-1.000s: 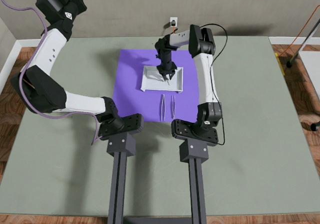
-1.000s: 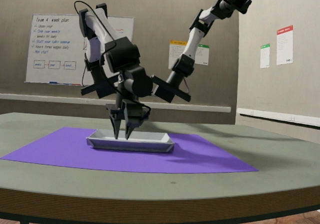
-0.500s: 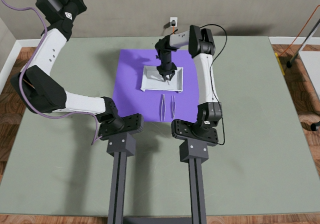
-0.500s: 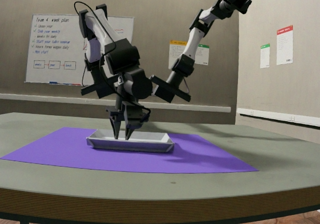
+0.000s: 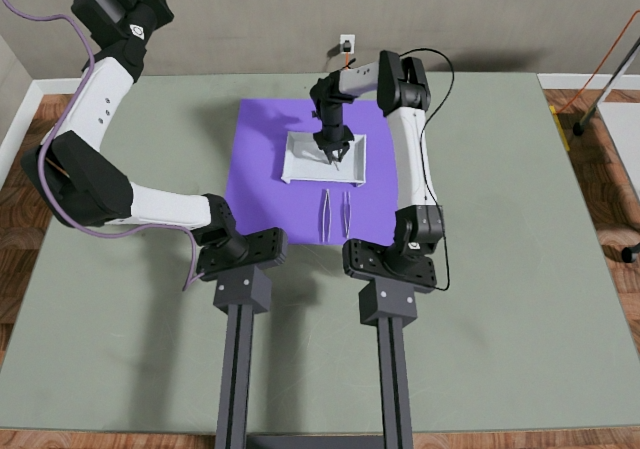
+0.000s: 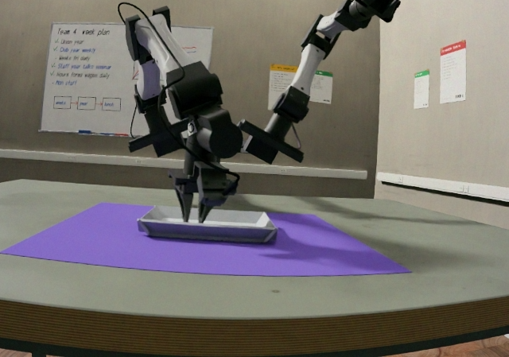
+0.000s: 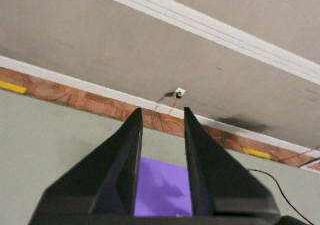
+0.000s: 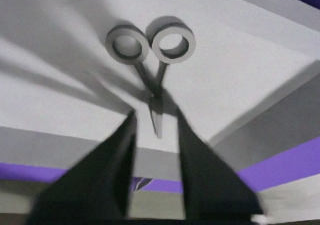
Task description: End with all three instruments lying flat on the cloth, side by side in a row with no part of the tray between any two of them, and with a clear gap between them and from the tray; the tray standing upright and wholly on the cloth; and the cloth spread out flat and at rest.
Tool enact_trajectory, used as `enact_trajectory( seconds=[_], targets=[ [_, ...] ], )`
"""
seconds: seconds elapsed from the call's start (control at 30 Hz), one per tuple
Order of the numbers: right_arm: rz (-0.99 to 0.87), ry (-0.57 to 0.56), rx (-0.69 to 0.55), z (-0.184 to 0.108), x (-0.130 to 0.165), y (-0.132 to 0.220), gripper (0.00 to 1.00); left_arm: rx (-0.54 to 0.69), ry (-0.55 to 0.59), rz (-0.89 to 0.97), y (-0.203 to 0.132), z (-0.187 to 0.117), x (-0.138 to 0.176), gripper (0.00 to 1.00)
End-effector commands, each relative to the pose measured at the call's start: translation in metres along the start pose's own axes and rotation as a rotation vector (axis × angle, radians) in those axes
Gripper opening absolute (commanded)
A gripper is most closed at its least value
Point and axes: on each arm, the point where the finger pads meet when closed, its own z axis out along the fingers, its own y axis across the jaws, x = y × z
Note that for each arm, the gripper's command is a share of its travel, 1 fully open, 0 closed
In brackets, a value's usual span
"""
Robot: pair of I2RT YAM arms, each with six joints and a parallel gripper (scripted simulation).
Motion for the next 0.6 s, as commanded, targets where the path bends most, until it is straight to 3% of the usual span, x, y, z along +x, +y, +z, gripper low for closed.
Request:
enact_trajectory(
  seconds=[0.0, 0.57],
  targets=[
    [0.009, 0.039, -0.001, 0.0161, 0.0042, -0.0062, 0.11, -0.002, 0.029, 0.006, -0.0015, 0.001, 0.0062, 0.32],
    [0.01, 0.037, -0.001, 0.0227, 0.0073, -0.0028, 0.11, -0.002, 0.029, 0.006, -0.0015, 0.001, 0.0062, 0.32]
  ],
)
